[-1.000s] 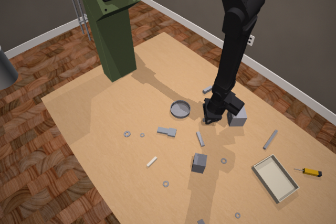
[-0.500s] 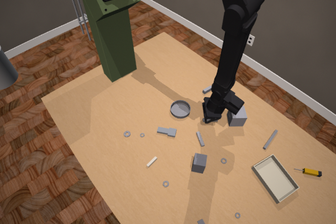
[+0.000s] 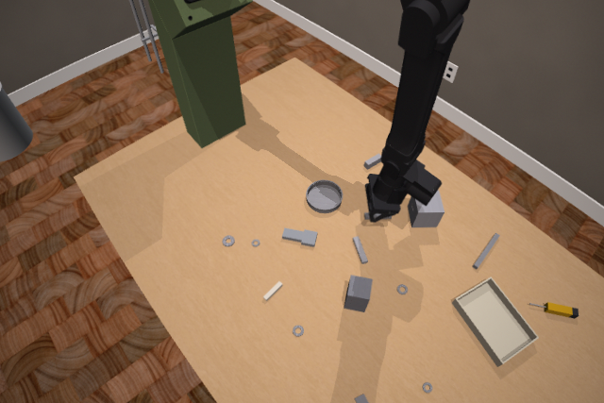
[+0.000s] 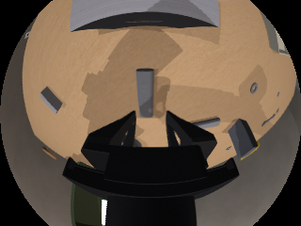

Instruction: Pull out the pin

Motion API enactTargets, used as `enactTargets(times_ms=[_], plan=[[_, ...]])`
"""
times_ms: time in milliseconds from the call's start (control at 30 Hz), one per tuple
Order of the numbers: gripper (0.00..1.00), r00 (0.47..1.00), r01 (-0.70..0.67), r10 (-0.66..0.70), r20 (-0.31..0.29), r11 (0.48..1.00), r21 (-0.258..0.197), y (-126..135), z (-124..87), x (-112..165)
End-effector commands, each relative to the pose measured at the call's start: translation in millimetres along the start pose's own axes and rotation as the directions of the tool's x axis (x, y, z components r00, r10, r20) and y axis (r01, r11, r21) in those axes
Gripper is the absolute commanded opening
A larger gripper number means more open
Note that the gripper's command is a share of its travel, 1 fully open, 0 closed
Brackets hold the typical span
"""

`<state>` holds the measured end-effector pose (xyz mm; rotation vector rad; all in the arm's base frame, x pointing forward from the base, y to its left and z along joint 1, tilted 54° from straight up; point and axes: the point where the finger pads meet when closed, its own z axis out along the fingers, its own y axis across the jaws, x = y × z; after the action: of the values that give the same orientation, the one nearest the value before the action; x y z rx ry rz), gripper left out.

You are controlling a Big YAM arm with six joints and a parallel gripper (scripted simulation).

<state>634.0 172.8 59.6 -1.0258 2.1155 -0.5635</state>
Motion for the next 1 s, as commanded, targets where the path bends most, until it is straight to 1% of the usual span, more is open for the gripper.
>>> enactTargets(times_ms=[0,167,433,767,967], plan=[[0.40,1.000,0.004,-0.004,0.004,1.000,0.002,-1,-8,-3],[0.40,1.000,0.004,-0.004,0.003,1.000,0.001,-1,-11,-2],[0.40,1.000,0.006,-0.006,0.001,1.000,-0.004,3,-32,1],[0.40,1.000,0.006,-0.006,0.001,1.000,-0.004,4,-34,2],[0.40,1.000,0.001,-0.001,0.002,1.000,-0.008,7,-39,0]])
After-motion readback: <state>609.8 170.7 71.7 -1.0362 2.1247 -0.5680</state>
